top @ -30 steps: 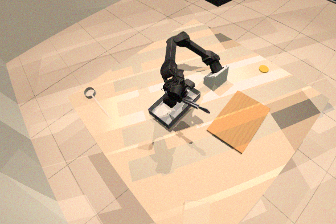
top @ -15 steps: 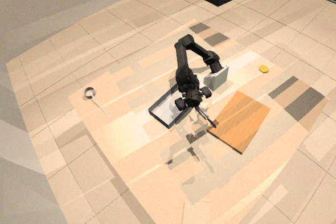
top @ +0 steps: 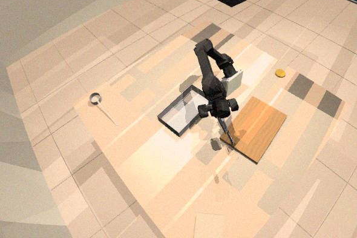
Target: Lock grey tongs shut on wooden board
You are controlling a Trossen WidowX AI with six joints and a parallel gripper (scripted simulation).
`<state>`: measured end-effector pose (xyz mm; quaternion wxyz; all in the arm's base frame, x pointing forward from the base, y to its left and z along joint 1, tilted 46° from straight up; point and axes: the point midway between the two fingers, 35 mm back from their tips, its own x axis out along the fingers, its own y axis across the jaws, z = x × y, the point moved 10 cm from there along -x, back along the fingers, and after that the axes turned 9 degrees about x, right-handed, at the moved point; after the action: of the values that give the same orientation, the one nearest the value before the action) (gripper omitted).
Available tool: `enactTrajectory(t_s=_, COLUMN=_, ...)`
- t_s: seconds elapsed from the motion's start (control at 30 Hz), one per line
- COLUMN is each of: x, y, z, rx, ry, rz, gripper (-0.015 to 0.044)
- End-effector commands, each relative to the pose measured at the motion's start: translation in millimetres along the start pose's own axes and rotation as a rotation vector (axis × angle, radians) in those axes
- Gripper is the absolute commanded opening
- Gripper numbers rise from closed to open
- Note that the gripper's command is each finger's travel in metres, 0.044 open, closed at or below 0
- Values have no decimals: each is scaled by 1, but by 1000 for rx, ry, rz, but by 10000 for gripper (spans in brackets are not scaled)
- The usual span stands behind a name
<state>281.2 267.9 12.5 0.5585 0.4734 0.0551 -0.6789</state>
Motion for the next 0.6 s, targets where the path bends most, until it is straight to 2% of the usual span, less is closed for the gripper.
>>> enactTrajectory(t_s=0.0, x=-2, y=-2, z=-3, rx=30, ry=9, rz=-4, gripper=-150)
enactTrajectory(t_s=0.17, x=-3, y=-7, z=-3, rx=-65, ry=11, rz=-5, gripper=-150)
enactTrajectory(t_s=0.57, x=-6, y=-27, z=-6, rx=-522, ry=20, rz=-5, gripper=-150)
